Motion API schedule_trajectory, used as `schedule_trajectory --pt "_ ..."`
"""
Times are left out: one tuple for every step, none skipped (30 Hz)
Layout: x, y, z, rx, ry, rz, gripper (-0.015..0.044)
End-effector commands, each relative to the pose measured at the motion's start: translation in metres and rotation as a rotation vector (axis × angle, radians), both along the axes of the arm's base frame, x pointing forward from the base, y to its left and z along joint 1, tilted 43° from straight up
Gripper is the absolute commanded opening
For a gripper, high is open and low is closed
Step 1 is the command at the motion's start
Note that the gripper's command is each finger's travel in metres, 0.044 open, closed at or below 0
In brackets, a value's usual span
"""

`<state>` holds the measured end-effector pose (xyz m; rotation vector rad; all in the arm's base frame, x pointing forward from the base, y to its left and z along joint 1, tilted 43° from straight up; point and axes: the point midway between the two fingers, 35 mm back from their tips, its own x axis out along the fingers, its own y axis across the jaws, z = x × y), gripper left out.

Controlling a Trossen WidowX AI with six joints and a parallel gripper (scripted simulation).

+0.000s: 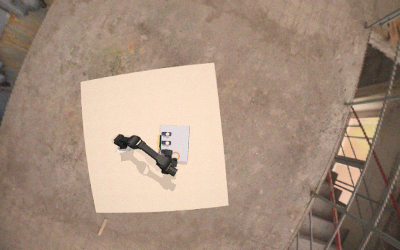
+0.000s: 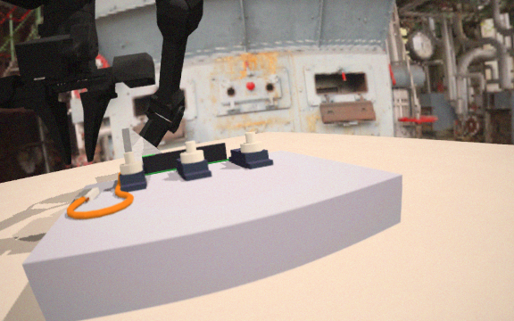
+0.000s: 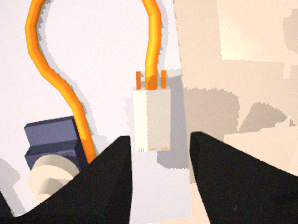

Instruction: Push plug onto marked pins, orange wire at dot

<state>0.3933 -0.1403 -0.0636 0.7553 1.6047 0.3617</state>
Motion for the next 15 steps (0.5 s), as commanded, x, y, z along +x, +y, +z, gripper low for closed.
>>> schedule_trajectory --pt "0.000 -0.002 -0.001 0.027 0.003 -0.007 0.0115" --pt "0.000 -0.001 -0.002 0.027 0.003 -0.007 0.0115" --pt "0.000 0.000 -0.003 0.027 0.003 -0.007 0.0115" --pt "0.000 0.002 -0.005 0.027 0.003 -0.007 0.0115" --pt "0.000 0.004 -0.008 0.027 0.003 -0.007 0.0115" --pt "0.000 0.007 -0.011 0.027 0.003 -0.007 0.0115" --pt "0.000 0.010 -0.014 0.028 0.003 -0.007 0.0115" --pt "0.000 0.012 -0.017 0.028 0.003 -0.007 0.0115" --pt "0.000 0.014 -0.019 0.028 0.003 -0.007 0.0115" --pt "0.000 0.015 -0.020 0.028 0.003 -0.007 0.0115" --pt "0.000 0.015 -0.020 0.028 0.003 -0.007 0.0115" --pt "0.000 0.015 -0.020 0.028 0.003 -0.007 0.0115" --pt "0.000 0.015 -0.020 0.028 0.002 -0.007 0.0115" --pt "0.000 0.015 -0.020 0.028 0.002 -0.007 0.0115" --pt "0.000 0.016 -0.021 0.028 0.002 -0.007 0.0115"
